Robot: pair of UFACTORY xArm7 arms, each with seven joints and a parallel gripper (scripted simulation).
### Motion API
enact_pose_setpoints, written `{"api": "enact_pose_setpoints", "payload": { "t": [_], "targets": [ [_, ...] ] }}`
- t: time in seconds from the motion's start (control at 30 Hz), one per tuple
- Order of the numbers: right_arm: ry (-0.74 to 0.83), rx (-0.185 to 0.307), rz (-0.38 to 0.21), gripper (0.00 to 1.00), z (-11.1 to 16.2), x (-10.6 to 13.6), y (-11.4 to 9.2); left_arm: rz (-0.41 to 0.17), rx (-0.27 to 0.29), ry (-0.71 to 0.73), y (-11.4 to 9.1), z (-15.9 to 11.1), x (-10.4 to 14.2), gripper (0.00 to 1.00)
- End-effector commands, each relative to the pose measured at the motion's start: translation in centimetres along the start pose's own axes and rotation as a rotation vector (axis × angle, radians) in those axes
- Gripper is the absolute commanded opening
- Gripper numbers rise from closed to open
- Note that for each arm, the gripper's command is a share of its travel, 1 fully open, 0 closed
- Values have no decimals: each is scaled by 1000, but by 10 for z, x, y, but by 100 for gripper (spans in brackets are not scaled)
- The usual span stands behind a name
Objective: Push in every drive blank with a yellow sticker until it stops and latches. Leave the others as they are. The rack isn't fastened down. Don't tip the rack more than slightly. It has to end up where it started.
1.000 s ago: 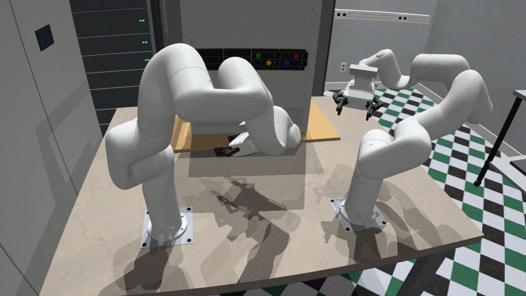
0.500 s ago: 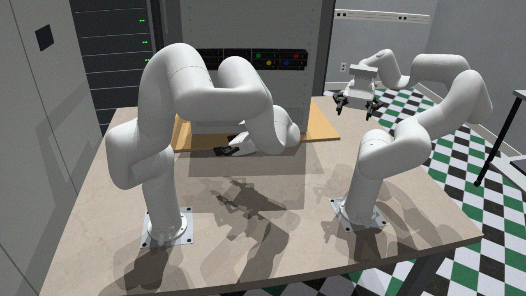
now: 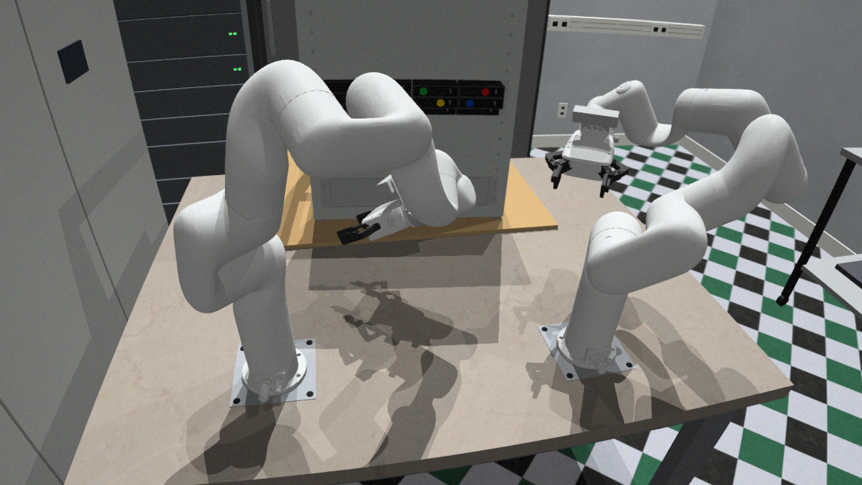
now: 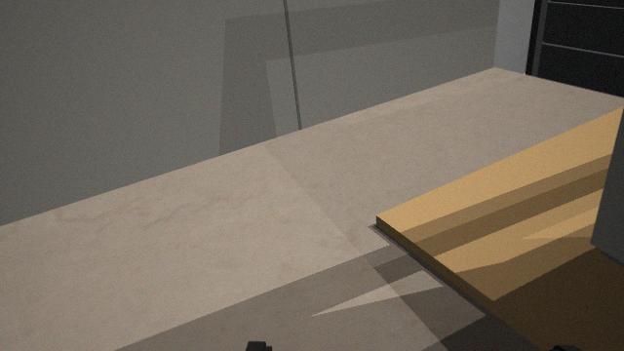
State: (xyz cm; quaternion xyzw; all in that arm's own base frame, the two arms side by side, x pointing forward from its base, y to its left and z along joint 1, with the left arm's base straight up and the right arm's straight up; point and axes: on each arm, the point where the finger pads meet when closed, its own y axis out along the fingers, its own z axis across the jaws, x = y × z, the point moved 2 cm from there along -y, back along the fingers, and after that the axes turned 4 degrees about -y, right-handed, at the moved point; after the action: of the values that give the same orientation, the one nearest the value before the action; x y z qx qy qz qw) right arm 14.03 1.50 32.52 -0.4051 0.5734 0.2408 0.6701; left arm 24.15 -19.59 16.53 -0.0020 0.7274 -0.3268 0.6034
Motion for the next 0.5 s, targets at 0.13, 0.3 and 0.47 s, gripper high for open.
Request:
{"api": "enact_pose_setpoints", "payload": {
  "t": [0.13,0.3,0.47],
  "targets": [
    [-1,0,-2,100,0,0,0,-88,-129,21,33,13,-32,100],
    [-1,0,-2,100,0,0,0,-122,-170,27,45,16,-43,100],
    [0,0,-3,100,0,0,0,-159,-211,32,59,17,-55,100]
  ]
}}
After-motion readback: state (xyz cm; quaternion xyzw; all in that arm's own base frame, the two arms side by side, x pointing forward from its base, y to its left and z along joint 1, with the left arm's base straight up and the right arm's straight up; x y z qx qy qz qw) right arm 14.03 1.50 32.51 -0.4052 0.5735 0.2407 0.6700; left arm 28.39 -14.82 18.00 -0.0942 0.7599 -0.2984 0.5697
